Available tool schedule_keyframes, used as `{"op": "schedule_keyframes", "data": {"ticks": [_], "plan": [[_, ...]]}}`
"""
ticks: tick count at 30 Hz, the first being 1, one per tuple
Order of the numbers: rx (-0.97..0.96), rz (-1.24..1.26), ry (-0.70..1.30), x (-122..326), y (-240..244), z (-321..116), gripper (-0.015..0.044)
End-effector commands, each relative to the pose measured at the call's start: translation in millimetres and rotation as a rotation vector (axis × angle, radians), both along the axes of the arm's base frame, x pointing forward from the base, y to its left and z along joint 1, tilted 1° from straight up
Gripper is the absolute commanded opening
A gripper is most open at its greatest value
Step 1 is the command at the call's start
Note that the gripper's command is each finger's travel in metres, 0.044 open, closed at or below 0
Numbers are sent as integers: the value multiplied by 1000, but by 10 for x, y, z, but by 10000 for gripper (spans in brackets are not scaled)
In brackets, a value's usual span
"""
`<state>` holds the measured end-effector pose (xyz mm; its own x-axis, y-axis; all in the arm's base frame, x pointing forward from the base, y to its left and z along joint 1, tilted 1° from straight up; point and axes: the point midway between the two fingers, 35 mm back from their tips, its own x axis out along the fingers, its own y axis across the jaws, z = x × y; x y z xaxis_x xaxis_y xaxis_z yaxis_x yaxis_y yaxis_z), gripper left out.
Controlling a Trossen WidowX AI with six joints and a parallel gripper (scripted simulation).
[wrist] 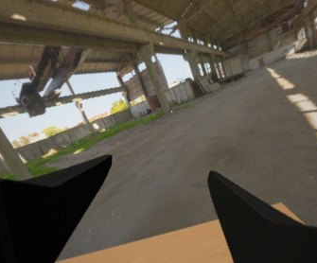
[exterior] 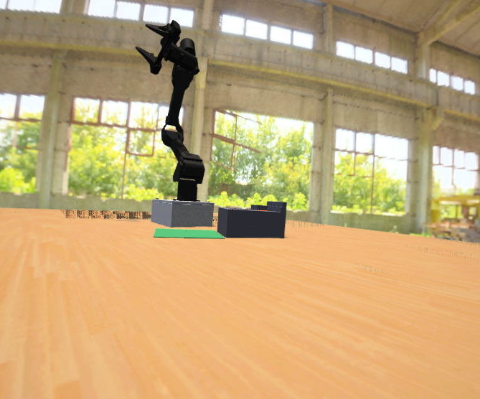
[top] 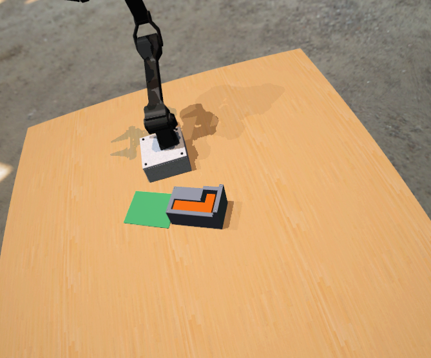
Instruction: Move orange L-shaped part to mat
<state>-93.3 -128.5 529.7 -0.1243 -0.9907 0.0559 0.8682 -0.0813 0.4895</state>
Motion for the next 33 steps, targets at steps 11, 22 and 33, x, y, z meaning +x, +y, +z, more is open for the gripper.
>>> {"op": "schedule_keyframes", "data": {"ticks": [11, 22, 33], "plan": [[38, 398, 231, 1706, -222, -190, 180], [207, 789, 499, 3183, 12, -998, 180], [604, 1192, 812, 4173, 848, -2486, 180]]}}
